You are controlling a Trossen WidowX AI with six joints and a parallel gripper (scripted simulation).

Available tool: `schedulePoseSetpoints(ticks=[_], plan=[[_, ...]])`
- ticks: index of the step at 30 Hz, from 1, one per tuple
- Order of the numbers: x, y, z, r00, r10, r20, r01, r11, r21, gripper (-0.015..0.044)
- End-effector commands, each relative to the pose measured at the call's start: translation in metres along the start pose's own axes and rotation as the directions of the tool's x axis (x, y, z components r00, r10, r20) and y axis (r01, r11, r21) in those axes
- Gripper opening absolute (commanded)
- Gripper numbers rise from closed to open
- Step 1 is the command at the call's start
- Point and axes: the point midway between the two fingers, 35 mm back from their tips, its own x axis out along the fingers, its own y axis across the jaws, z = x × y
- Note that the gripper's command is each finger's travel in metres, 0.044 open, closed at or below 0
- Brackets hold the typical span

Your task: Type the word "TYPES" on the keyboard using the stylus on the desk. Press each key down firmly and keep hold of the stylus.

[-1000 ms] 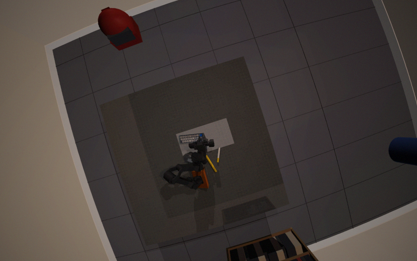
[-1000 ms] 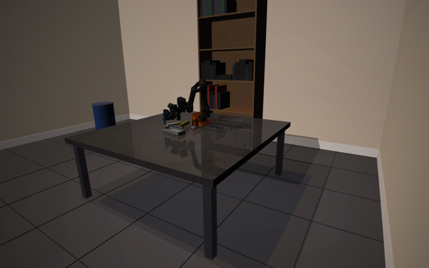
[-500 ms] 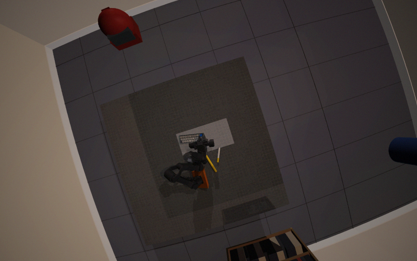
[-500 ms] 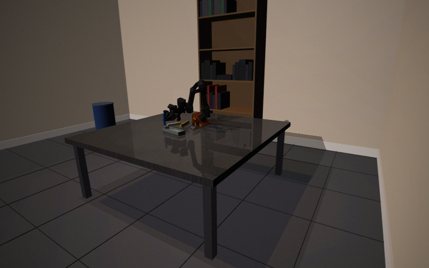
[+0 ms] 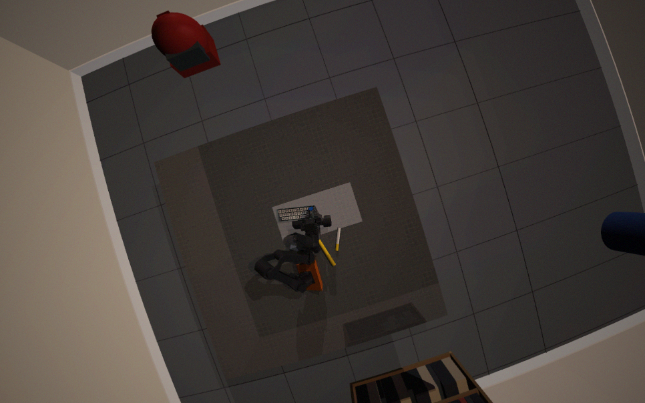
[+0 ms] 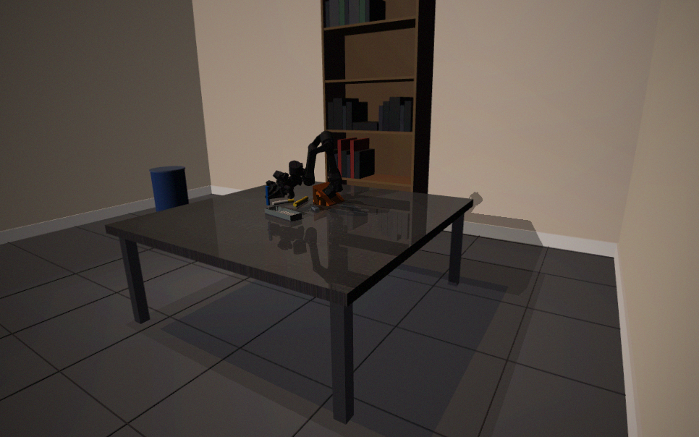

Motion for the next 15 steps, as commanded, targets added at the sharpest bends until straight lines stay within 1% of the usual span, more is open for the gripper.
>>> schedulePoseSetpoints(ticks=[1,15], plan=[[0.0006,-0.0007,-0.0029,1.0,-0.005,-0.002,0.005,1.0,0.005,0.0081],[0.0005,-0.0007,-0.0026,1.0,-0.005,-0.002,0.005,1.0,0.005,0.0081]])
